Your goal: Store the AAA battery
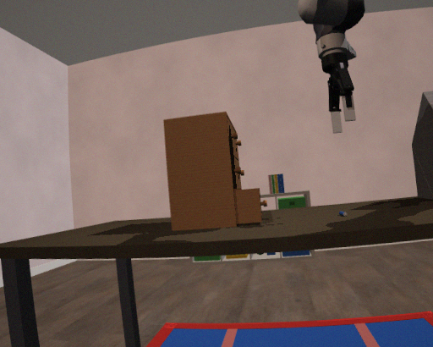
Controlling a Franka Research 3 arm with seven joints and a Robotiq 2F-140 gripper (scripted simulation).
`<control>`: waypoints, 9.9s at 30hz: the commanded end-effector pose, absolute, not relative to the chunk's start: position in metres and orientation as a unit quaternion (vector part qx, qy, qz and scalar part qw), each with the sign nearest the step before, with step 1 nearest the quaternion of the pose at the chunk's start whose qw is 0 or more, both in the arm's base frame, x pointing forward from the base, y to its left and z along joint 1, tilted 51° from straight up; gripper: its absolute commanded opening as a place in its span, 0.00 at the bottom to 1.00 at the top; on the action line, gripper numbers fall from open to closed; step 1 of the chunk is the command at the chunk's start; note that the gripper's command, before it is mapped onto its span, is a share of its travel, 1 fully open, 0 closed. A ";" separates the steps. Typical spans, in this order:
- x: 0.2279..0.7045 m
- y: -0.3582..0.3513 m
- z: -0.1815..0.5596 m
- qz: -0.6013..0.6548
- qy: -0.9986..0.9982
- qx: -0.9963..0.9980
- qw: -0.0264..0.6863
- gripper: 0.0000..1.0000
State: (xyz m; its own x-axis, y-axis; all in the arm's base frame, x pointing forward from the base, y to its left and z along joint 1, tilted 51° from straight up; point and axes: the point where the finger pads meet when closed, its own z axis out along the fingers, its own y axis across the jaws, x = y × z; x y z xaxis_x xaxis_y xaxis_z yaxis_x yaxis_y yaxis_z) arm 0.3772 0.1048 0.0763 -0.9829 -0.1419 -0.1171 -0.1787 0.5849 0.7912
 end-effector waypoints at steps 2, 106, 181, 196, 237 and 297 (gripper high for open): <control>0.377 0.108 0.077 0.451 0.887 -0.094 0.024 1.00; 0.473 0.187 0.026 0.408 0.726 0.168 0.528 1.00; 0.531 0.275 -0.030 0.408 0.726 0.168 0.528 0.00; 0.532 0.274 -0.031 0.408 0.726 0.168 0.528 0.00; 0.532 0.274 -0.032 0.408 0.726 0.168 0.528 0.00; 0.532 0.274 -0.031 0.408 0.726 0.168 0.528 0.00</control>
State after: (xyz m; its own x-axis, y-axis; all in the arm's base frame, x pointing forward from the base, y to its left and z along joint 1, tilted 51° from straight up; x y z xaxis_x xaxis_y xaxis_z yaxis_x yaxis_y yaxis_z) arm 0.5307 0.2752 -0.0309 -0.3890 0.6770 -0.6248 -0.1881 0.6055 0.7733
